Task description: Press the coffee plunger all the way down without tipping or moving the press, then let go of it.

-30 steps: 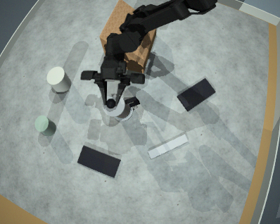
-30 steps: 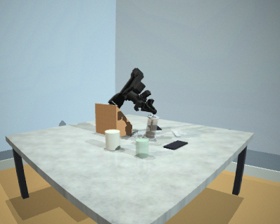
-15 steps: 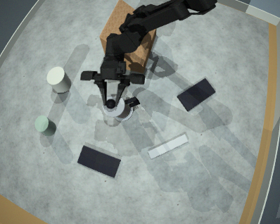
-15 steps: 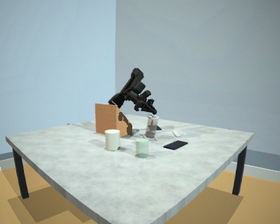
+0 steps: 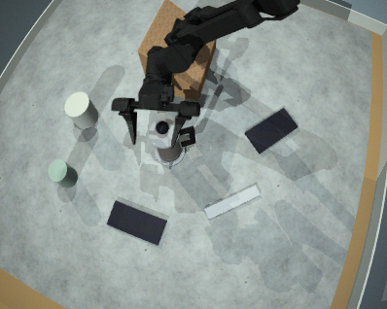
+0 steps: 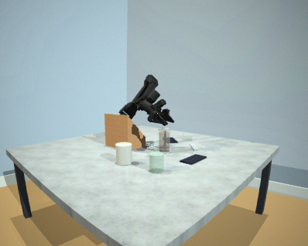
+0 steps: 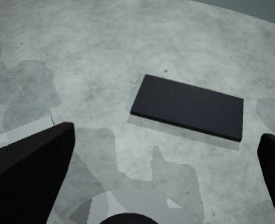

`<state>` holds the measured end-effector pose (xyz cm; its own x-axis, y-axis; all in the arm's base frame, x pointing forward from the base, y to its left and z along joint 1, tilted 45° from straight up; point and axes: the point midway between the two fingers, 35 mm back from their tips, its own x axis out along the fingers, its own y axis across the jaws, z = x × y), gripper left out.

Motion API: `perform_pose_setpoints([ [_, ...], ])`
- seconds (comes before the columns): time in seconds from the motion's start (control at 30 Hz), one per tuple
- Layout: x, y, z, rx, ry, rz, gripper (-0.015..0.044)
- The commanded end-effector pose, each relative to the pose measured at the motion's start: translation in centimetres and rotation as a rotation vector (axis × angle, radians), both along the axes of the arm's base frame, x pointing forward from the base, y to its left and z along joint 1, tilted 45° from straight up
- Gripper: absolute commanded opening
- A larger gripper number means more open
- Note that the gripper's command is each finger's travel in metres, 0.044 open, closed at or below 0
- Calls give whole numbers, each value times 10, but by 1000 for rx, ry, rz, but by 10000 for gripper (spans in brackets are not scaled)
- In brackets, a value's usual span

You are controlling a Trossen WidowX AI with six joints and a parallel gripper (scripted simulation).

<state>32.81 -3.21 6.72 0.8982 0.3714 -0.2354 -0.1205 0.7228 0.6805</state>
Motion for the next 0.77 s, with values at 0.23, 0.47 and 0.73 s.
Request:
perform_pose_setpoints([
  [0.23, -3, -16, 13, -19, 2, -9, 440],
  [0.47, -37, -43, 50, -5, 19, 5, 440],
  [0.73, -46, -46, 59, 4, 16, 6, 440],
])
